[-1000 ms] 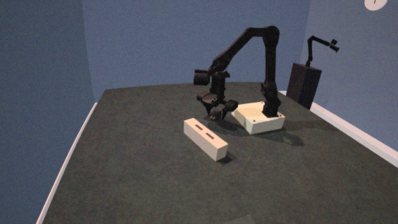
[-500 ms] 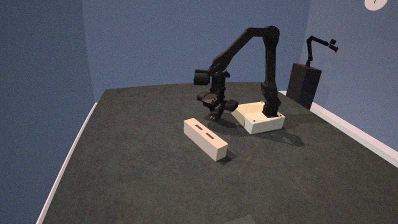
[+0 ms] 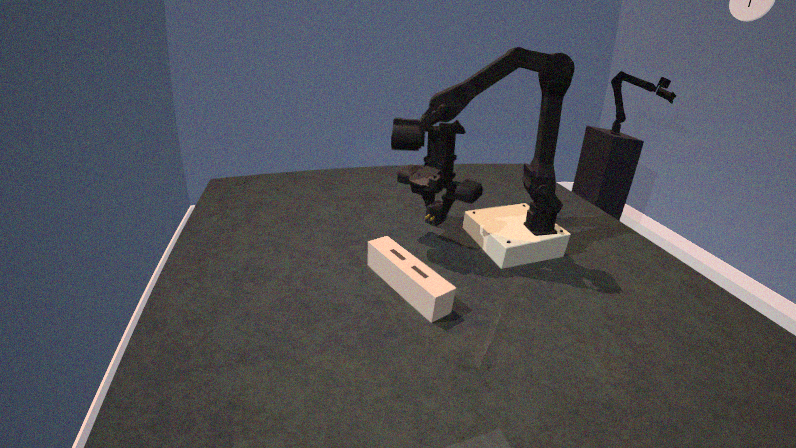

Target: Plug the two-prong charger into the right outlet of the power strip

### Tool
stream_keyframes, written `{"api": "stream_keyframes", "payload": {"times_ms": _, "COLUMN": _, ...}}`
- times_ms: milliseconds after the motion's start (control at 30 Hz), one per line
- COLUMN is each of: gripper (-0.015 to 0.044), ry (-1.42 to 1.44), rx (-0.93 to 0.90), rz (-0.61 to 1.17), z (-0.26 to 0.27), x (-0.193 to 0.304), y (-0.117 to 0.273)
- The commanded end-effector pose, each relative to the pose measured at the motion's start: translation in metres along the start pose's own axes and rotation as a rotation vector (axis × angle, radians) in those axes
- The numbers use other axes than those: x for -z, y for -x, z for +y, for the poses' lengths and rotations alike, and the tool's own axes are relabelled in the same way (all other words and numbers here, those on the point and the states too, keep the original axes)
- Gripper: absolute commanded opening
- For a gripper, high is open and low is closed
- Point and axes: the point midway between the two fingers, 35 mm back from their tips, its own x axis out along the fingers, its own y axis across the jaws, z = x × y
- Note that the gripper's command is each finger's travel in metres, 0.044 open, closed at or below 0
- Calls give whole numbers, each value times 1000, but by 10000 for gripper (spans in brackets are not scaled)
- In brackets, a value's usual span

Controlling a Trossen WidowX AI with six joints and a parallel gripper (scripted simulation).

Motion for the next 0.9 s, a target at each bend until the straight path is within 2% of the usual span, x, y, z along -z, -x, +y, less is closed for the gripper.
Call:
{"api": "stream_keyframes", "payload": {"times_ms": 0, "gripper": 0, "ry": -7, "rx": 9, "rz": -2, "z": 0, "x": 1, "y": 9}}
{"api": "stream_keyframes", "payload": {"times_ms": 867, "gripper": 0, "ry": -162, "rx": -6, "rz": -12, "z": 26, "x": -39, "y": -11}}
